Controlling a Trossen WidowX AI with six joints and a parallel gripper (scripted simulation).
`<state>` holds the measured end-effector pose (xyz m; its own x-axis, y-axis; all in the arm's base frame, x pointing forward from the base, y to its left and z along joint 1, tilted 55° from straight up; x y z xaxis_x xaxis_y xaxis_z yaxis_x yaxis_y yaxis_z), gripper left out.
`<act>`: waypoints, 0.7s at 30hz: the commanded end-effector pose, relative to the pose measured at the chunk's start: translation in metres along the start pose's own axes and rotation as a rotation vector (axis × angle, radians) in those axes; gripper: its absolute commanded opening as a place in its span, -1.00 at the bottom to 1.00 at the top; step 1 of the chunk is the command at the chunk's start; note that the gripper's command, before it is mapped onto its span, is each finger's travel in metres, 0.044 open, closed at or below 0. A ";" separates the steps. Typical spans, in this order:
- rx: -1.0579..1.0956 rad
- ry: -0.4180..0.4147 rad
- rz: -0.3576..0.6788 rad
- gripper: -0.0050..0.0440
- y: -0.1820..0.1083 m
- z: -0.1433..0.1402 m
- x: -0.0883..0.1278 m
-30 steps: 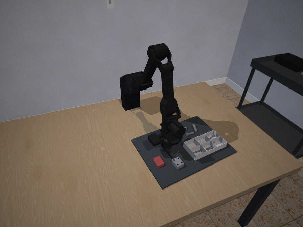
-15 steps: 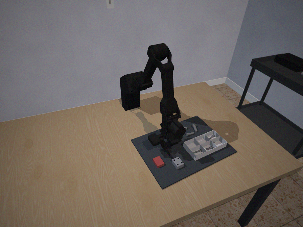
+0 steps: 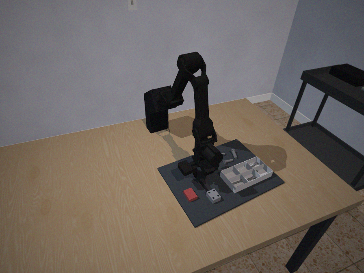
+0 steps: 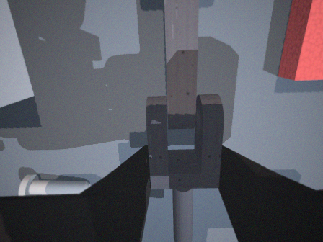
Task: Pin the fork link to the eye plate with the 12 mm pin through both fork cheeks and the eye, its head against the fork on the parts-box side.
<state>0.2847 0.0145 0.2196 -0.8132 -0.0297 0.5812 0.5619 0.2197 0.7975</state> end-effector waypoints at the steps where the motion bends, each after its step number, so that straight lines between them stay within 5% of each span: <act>1: -0.001 -0.006 -0.021 -1.00 0.005 -0.001 0.004; 21: -0.001 -0.006 -0.019 -1.00 0.005 -0.001 0.001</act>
<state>0.2866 0.0146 0.2178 -0.8120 -0.0296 0.5830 0.5637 0.2198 0.7962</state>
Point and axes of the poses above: the point midway between the two fingers, 35 mm back from their tips, its own x axis back along the fingers, its own z axis across the jaws, y = z × x, the point moved 7 cm from there along x, back along the fingers, and after that the axes turned 11 degrees about x, right-handed, at the moved point
